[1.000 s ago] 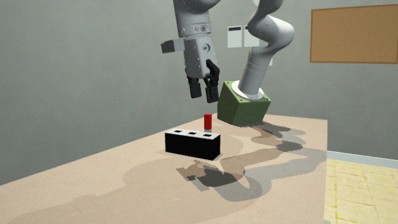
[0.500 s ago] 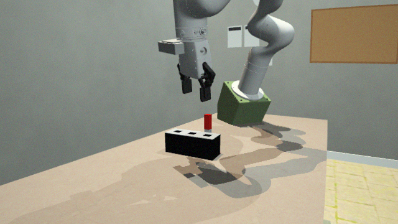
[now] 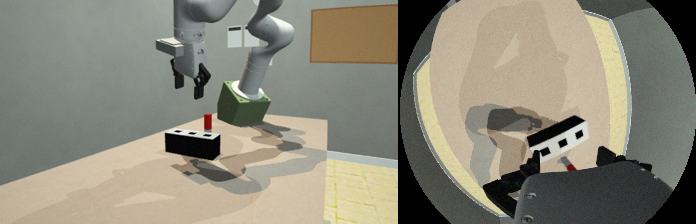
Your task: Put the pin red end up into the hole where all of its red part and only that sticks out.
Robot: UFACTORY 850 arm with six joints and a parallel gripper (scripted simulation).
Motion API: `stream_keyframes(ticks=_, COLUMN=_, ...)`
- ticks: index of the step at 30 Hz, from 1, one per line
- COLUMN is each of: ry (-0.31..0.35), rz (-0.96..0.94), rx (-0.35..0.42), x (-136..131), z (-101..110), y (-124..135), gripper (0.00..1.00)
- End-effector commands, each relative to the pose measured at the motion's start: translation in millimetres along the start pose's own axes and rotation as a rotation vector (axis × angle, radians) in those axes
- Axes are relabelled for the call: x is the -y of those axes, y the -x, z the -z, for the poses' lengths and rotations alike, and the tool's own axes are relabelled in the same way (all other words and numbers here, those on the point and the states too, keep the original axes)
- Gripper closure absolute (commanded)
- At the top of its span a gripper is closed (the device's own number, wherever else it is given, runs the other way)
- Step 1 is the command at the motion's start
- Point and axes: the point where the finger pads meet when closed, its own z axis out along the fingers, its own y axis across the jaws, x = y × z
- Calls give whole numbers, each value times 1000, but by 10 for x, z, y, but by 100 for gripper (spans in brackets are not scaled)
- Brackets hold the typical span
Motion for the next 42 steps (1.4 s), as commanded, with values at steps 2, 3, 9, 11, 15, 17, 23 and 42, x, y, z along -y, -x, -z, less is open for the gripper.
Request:
stream_keyframes(ticks=2, ry=73, rz=43, rx=-4, x=-165, z=-13, y=28, gripper=0)
stream_keyframes(ticks=3, ry=73, rz=43, rx=-4, x=-165, z=-13, y=28, gripper=0)
stream_keyframes(ticks=9, ry=73, rz=43, rx=-4, x=-165, z=-13, y=28, gripper=0)
stream_keyframes(ticks=11, ry=200, rz=147, rx=-7, x=-519, z=-6, y=36, gripper=0)
stream_keyframes(ticks=15, ry=200, rz=147, rx=-7, x=-519, z=-6, y=36, gripper=0)
stream_keyframes(ticks=17, ry=200, rz=147, rx=-7, x=-519, z=-6, y=36, gripper=0)
stream_keyframes(ticks=23, ry=200, rz=147, rx=-7, x=-519, z=-6, y=36, gripper=0)
stream_keyframes(ticks=42, ry=196, rz=145, rx=-6, x=-733, z=735, y=199, gripper=0)
